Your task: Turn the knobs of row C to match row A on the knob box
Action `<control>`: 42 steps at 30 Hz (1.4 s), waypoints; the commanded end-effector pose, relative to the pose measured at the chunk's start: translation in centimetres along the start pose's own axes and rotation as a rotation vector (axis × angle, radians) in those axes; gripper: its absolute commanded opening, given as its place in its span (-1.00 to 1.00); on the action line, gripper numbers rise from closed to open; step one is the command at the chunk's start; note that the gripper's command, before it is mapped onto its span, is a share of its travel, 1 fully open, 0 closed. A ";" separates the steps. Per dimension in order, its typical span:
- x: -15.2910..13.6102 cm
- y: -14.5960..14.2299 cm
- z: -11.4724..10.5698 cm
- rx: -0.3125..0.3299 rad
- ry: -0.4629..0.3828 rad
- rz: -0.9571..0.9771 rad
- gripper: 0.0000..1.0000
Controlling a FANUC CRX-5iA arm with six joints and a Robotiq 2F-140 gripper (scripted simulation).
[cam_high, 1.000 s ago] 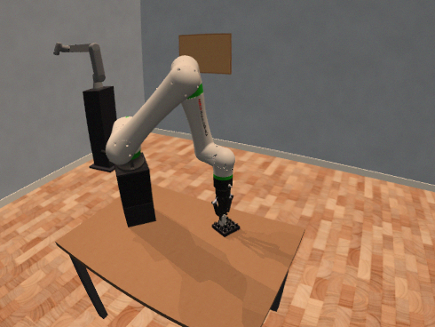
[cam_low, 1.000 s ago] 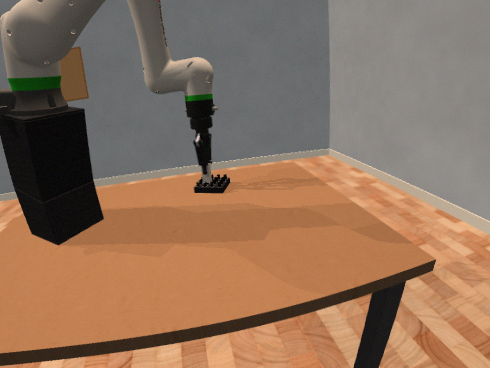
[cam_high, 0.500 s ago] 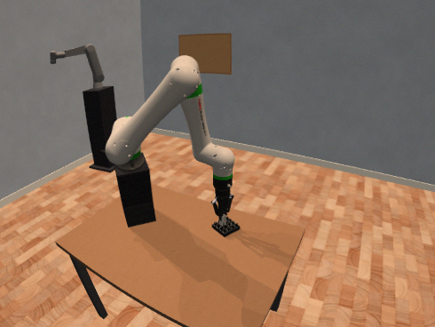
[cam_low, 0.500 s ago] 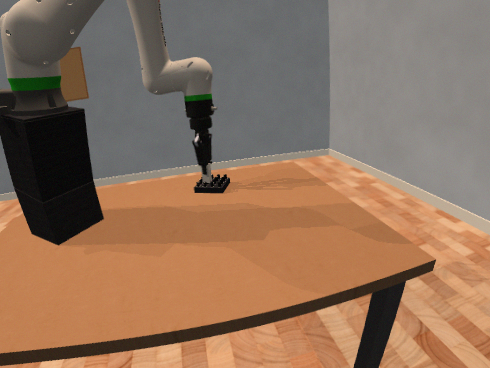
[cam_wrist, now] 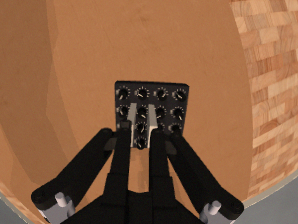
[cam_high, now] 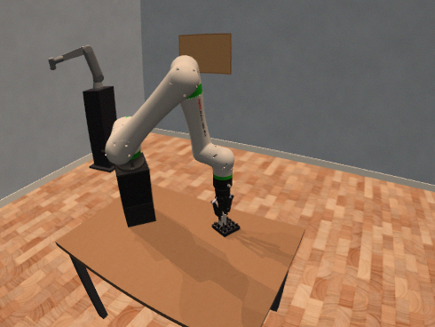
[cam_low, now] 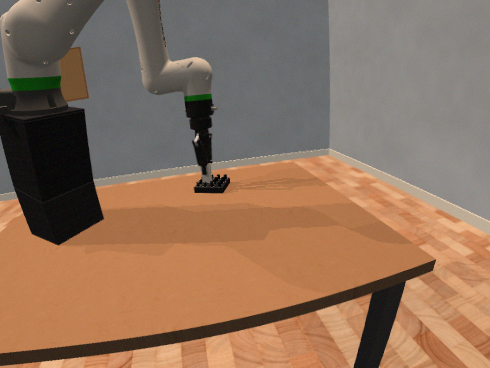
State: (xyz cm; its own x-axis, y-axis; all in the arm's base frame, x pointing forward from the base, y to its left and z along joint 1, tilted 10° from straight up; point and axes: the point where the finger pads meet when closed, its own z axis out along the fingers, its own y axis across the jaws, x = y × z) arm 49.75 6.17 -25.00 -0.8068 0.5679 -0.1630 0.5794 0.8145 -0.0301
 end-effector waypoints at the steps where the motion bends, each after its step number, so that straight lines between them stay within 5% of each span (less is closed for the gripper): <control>1: 0.0 0.0 0.0 0.000 0.000 0.000 -0.77; 23: 0.0 0.0 -0.2 0.000 0.000 0.000 -0.77; 42: 0.0 0.0 -3.8 0.000 0.000 0.000 -0.77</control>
State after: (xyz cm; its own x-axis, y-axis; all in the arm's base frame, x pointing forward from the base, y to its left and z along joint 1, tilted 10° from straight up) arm 49.32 6.60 -21.67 -0.8061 0.5678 -0.1666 0.5796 0.8144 -0.0286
